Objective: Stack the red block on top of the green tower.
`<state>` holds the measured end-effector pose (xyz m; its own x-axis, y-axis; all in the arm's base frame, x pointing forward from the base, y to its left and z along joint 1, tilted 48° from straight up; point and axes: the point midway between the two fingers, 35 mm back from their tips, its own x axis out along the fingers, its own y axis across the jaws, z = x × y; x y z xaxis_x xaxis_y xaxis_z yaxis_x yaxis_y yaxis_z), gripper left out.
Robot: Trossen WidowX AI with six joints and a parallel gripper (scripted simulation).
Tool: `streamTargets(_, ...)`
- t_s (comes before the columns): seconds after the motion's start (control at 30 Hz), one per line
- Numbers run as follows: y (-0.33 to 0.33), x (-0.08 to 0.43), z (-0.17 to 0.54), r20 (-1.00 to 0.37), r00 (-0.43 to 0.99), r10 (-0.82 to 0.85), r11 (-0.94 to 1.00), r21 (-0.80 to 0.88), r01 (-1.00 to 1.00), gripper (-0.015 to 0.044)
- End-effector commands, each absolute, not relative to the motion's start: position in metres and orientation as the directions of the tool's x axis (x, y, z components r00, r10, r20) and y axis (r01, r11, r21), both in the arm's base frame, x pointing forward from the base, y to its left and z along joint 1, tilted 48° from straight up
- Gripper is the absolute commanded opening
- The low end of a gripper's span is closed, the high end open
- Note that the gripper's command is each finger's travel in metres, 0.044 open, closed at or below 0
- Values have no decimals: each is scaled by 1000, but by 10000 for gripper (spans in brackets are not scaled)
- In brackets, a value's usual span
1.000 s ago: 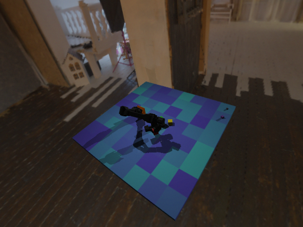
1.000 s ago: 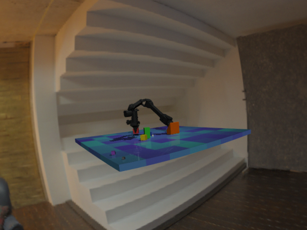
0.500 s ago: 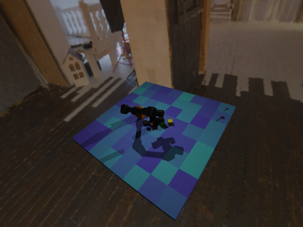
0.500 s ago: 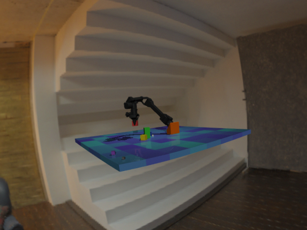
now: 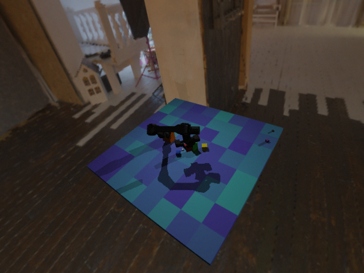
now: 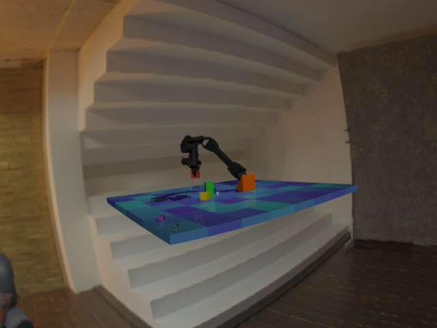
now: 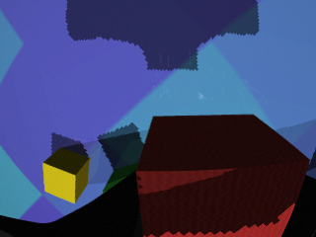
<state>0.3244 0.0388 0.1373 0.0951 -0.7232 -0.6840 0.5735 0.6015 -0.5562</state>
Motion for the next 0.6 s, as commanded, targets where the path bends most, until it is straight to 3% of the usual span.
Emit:
streamTargets(0.0,57,316,112,-685,82,-724,600,-566,565,0)
streamTargets(0.3,100,286,61,-680,80,-729,594,-570,567,0)
streamTargets(0.57,109,283,62,-679,80,-730,593,-571,567,0)
